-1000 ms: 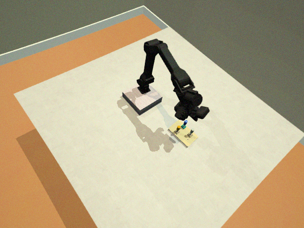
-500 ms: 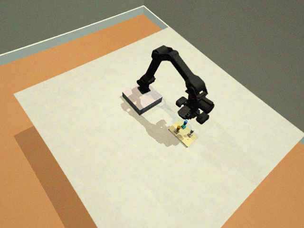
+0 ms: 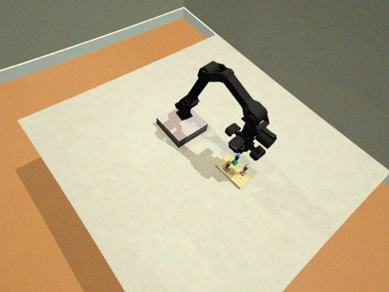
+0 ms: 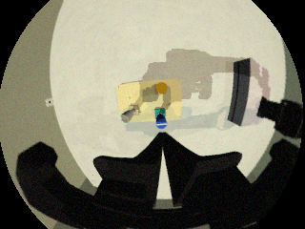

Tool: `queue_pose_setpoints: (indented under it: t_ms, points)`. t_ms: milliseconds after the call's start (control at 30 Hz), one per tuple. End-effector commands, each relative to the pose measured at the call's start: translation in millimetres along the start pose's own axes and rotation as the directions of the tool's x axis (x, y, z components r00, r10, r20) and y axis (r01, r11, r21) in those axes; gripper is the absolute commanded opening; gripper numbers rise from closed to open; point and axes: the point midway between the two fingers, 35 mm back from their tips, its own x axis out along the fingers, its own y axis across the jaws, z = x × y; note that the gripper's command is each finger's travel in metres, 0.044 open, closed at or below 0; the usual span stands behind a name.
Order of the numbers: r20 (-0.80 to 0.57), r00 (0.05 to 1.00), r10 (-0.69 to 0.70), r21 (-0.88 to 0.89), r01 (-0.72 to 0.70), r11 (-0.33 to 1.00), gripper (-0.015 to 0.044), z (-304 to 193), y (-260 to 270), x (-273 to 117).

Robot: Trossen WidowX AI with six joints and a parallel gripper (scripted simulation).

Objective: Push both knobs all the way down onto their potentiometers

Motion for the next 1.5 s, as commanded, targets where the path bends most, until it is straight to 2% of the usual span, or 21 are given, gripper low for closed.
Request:
queue_pose_setpoints:
  t_ms: [0,567,1467]
  points:
    - [0.006,1.0,-0.007,0.007,0.007,1.0,0.0,0.7,-0.7,8.2]
    - [0.006,1.0,-0.007,0.007,0.007,1.0,0.0,0.8,-0.8,29.0]
    - [0.006,1.0,-0.007,0.007,0.007,1.0,0.0,0.8,-0.9,32.8]
